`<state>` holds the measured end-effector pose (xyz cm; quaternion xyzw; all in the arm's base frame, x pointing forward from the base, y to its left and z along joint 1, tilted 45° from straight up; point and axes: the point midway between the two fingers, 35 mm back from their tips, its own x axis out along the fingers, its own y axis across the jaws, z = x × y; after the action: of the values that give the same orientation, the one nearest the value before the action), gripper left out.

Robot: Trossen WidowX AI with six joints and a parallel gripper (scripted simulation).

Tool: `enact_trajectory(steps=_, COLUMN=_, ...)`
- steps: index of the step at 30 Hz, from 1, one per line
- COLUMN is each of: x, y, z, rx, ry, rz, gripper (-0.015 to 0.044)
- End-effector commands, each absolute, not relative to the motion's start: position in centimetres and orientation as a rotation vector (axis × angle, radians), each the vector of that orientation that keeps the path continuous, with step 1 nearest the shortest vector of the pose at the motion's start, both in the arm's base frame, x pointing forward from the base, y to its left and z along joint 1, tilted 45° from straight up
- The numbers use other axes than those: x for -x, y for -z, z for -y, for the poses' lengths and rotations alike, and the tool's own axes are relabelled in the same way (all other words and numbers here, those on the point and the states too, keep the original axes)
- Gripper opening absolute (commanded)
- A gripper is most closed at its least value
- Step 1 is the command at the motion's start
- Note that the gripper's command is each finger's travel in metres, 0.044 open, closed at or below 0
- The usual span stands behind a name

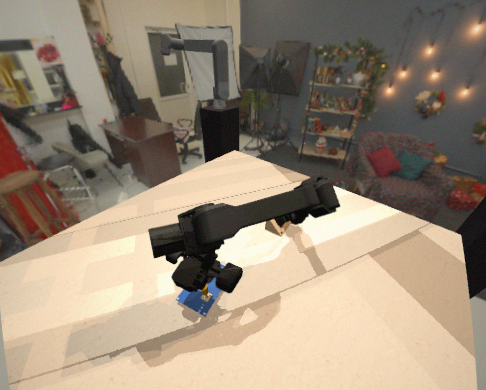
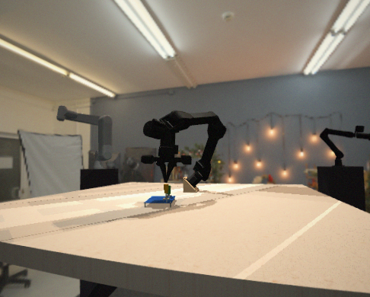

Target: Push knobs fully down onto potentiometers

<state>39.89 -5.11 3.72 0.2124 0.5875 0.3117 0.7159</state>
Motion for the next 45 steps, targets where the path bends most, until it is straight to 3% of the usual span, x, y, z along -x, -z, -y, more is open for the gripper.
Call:
enact_trajectory(steps=1, x=-39.84, y=-3.69, z=5.0, rx=-0.477, ry=-0.689, rz=-1.302, gripper=0.0)
enact_trajectory(steps=45, x=-39.83, y=-3.24, z=4.54, rx=-0.477, ry=-0.689, rz=-1.302, gripper=0.0)
